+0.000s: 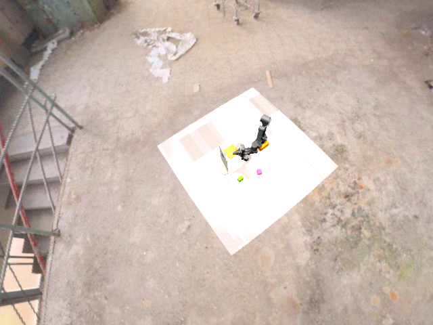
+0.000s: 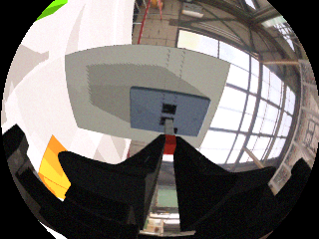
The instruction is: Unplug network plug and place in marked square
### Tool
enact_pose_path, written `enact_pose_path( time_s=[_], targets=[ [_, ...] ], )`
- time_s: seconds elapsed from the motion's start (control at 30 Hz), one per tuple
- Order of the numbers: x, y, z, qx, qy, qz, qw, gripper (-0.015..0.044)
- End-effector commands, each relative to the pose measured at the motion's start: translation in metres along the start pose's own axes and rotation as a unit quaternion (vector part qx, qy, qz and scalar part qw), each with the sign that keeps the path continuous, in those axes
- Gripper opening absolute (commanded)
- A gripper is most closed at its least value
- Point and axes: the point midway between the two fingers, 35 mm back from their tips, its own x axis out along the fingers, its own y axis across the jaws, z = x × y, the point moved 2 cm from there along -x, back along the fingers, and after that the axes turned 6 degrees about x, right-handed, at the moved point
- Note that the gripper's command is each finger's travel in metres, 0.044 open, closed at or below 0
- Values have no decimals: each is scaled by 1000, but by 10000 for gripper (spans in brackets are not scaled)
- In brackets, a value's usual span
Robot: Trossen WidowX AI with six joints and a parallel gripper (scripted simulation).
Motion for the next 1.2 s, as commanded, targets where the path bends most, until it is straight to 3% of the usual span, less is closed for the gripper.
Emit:
enact_pose_path(
  time_s=[0.0,1.17],
  targets=[
    [-1,-8,1,3,1,-3,1000,0],
    [-18,-58,-10,2,2,-3,1000,0]
  ],
)
